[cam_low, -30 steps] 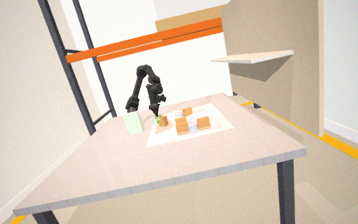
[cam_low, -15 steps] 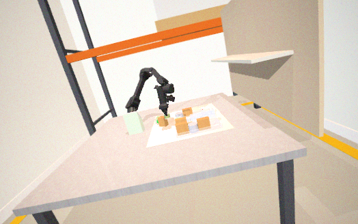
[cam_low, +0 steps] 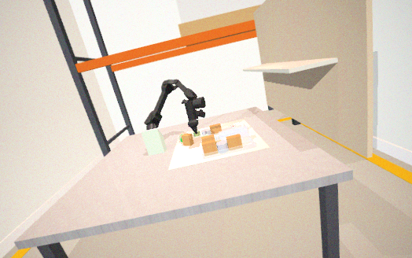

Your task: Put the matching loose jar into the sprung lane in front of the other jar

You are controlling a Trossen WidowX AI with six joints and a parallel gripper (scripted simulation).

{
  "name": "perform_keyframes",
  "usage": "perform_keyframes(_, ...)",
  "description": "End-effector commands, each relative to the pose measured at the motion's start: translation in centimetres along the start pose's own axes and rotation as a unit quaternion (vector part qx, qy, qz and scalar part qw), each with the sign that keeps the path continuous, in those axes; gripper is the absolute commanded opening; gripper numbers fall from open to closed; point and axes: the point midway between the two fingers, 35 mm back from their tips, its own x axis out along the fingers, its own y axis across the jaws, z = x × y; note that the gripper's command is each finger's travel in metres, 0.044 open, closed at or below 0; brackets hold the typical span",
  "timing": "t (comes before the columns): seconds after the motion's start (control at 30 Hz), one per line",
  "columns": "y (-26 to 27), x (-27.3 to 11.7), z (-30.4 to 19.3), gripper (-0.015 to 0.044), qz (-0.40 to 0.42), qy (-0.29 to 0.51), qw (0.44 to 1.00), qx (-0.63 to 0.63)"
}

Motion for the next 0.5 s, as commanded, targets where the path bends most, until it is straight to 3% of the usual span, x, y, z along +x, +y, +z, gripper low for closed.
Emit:
perform_keyframes(0.0, 0.17, 1.48, -0.15, 0.0, 0.004, 0.001, 1.0, 0.003)
perform_keyframes(0.47, 0.18, 1.8, 0.15, 0.0, 0.004, 0.001, 1.0, 0.003)
